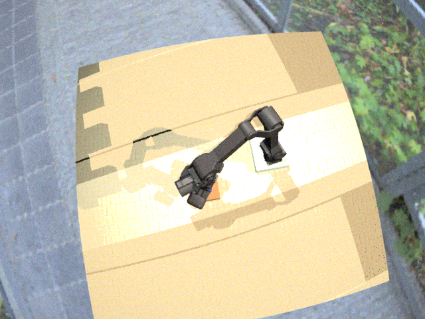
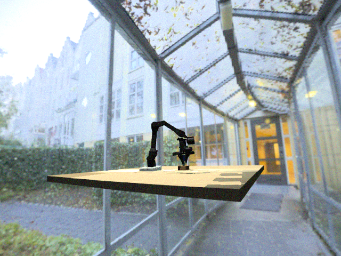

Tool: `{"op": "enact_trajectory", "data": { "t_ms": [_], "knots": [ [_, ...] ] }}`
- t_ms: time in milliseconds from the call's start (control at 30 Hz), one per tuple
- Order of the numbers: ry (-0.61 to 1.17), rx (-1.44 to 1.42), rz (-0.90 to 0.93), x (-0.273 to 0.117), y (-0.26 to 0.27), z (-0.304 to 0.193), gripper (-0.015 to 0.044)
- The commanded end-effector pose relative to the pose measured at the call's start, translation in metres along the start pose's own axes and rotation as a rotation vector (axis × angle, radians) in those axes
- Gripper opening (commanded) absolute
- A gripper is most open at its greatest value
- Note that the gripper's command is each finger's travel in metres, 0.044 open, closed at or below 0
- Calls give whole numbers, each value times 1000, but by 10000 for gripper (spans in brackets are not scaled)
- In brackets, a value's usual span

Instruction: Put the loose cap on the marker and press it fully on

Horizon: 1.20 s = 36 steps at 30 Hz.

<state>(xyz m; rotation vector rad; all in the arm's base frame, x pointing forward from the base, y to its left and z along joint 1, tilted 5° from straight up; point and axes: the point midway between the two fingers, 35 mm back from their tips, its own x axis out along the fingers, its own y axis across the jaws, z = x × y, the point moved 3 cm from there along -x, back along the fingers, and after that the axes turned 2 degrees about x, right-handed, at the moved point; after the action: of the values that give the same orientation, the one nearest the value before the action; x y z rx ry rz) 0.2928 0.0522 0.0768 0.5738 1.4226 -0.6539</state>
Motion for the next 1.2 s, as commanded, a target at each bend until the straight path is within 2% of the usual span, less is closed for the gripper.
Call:
{"op": "enact_trajectory", "data": {
  "t_ms": [0,1167],
  "knots": [
    [28,-6,-28,19,-2,-3,0],
    [28,-6,-28,24,-3,-2,0]
  ]
}}
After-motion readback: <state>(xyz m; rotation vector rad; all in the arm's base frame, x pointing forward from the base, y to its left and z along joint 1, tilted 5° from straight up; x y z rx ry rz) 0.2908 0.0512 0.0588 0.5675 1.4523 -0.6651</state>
